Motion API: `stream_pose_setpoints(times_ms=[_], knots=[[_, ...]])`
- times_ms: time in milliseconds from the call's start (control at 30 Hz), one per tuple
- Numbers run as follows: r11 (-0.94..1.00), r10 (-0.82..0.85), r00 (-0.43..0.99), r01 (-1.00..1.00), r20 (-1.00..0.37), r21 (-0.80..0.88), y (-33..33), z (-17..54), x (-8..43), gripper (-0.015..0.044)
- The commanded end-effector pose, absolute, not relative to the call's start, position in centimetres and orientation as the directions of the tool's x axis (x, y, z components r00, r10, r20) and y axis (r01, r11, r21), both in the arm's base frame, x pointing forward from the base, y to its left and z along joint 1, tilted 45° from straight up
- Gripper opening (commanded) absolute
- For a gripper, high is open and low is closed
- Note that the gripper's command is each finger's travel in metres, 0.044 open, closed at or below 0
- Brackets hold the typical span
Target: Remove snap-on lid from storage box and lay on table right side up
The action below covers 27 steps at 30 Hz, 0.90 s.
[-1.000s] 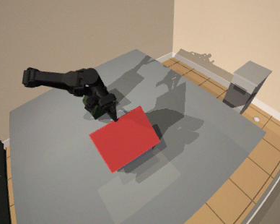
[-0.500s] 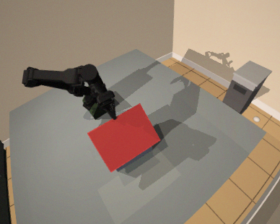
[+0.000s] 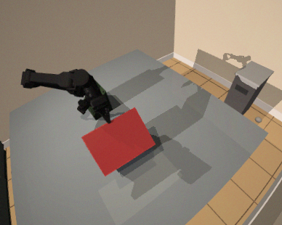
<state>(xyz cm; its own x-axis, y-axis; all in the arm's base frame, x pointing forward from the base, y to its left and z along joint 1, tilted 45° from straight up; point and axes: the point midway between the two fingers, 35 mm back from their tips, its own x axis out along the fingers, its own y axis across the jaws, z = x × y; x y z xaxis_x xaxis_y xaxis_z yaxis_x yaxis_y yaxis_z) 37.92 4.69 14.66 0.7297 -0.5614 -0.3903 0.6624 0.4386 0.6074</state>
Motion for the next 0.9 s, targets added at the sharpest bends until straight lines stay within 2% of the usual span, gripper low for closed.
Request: stream_pose_setpoints(times_ms=[0,867], knots=[[0.442,-0.554,0.736,0.656,-0.389,0.611,4.2,15.5,37.6,0.0000],[0.444,-0.555,0.735,0.657,-0.389,0.609,0.7,19.0,36.1,0.0000]])
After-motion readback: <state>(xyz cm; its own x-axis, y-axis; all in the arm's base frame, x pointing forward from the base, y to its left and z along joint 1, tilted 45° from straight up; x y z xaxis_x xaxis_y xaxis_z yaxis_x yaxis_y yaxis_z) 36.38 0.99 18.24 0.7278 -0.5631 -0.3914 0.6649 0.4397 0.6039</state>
